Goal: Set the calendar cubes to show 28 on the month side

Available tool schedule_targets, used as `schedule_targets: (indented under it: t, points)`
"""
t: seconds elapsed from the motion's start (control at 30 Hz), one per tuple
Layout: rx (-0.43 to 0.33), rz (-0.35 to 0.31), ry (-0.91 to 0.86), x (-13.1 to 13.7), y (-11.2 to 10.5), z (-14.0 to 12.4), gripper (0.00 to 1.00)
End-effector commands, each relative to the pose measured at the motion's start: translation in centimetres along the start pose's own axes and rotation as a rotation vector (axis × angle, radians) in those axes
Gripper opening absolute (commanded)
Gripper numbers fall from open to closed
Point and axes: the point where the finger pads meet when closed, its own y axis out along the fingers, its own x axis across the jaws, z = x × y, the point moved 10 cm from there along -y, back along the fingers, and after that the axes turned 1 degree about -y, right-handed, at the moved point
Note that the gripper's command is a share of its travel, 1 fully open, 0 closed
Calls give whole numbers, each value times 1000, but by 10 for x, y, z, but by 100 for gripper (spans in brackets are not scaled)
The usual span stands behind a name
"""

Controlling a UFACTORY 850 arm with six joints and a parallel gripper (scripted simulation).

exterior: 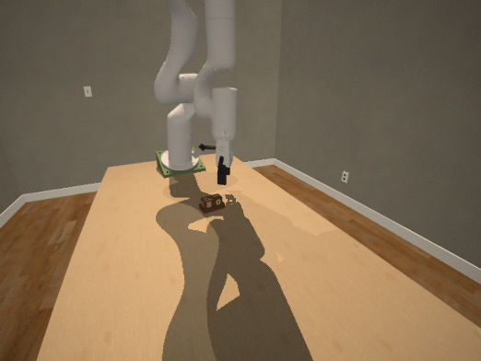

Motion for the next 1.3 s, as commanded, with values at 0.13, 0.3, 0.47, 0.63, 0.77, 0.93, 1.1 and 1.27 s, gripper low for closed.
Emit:
schedule_targets:
  t: [0.13, 0.3, 0.47, 0.63, 0.77, 0.93, 1.1, 1.27]
  points:
    - [-22, 14, 1, 1, 0, 2, 100]
    - [-22, 14, 1, 0, 1, 4, 100]
    - [-22, 14, 1, -5, 1, 11, 100]
    - [-22, 14, 1, -9, 2, 17, 100]
    - [-22, 14, 1, -12, 2, 21, 100]
    - [-22, 14, 1, -18, 3, 31, 100]
    - [-22, 14, 1, -19, 3, 31, 100]
    - [-22, 14, 1, -19, 3, 31, 100]
